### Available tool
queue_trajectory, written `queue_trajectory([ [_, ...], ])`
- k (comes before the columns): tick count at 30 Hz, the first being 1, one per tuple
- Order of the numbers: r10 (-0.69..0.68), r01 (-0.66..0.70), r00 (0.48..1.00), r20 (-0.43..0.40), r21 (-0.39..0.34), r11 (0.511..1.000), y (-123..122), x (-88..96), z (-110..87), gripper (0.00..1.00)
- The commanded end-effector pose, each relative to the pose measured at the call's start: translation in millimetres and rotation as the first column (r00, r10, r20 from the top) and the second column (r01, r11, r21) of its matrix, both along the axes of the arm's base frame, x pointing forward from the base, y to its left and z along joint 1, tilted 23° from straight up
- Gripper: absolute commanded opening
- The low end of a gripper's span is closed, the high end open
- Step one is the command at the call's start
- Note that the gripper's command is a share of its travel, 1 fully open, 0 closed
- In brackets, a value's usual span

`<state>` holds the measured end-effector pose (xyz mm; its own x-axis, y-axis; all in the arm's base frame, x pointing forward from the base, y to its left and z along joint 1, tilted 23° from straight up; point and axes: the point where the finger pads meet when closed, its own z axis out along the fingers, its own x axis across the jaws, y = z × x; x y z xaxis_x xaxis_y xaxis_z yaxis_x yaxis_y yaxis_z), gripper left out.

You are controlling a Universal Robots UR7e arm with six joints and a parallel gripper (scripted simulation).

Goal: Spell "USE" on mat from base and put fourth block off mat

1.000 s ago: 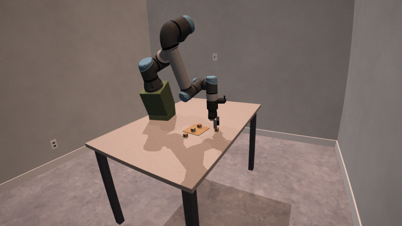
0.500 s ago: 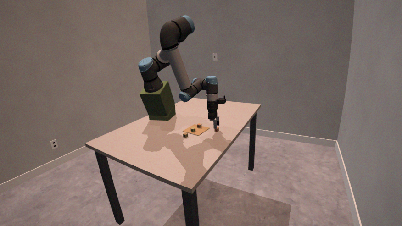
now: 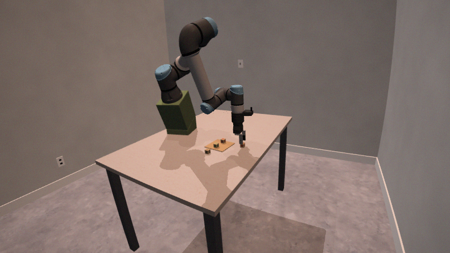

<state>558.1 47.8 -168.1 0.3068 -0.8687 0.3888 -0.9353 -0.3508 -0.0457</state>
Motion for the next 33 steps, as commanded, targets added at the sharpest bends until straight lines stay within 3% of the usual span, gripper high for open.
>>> queue_trajectory([
  [1,0.000,0.000,1.000,0.001,0.000,1.000,0.3,0.4,0.6,1.00],
  [33,0.000,0.000,1.000,0.001,0.000,1.000,-1.6,1.4,-4.2,1.00],
])
